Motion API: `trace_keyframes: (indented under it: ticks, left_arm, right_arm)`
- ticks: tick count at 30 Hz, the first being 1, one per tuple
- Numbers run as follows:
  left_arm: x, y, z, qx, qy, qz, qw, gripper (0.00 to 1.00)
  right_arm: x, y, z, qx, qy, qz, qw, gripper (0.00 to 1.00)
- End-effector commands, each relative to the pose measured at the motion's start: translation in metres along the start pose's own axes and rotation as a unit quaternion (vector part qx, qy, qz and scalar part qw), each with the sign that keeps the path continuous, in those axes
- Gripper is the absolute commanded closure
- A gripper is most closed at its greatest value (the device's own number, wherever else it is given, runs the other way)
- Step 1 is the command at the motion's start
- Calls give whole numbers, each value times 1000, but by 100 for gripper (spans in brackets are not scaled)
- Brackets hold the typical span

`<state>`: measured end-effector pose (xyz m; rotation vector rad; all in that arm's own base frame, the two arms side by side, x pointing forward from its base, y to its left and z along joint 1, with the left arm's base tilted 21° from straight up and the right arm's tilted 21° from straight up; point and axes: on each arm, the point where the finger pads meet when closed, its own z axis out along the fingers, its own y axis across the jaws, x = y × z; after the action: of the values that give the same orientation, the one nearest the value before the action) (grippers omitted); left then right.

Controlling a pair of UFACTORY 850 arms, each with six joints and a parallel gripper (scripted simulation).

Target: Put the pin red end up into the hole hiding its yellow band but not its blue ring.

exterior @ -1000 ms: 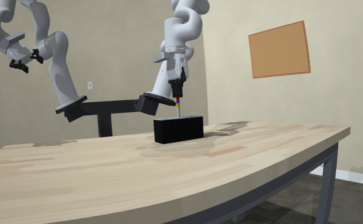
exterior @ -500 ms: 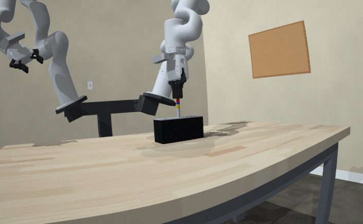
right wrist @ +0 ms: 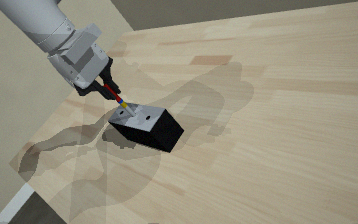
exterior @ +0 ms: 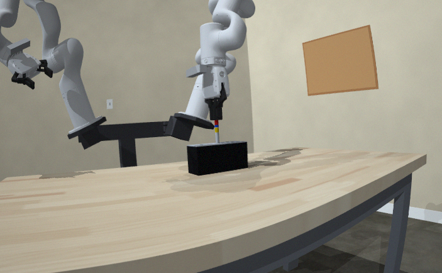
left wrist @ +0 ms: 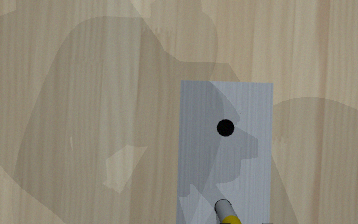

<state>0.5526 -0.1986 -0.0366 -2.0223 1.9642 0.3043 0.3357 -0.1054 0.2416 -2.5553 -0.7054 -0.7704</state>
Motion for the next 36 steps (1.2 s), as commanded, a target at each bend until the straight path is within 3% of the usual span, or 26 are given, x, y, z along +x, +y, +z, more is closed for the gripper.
trace_keyframes:
  ticks: [1,36]
  left_arm:
    - [1,-1,-1,1,1,0,1000,100]
    - [1,-1,3,1,1,0,1000,100]
  right_arm:
    - [1,0,0,0,0,-1,1000,0]
    - [1,0,0,0,0,-1,1000,0]
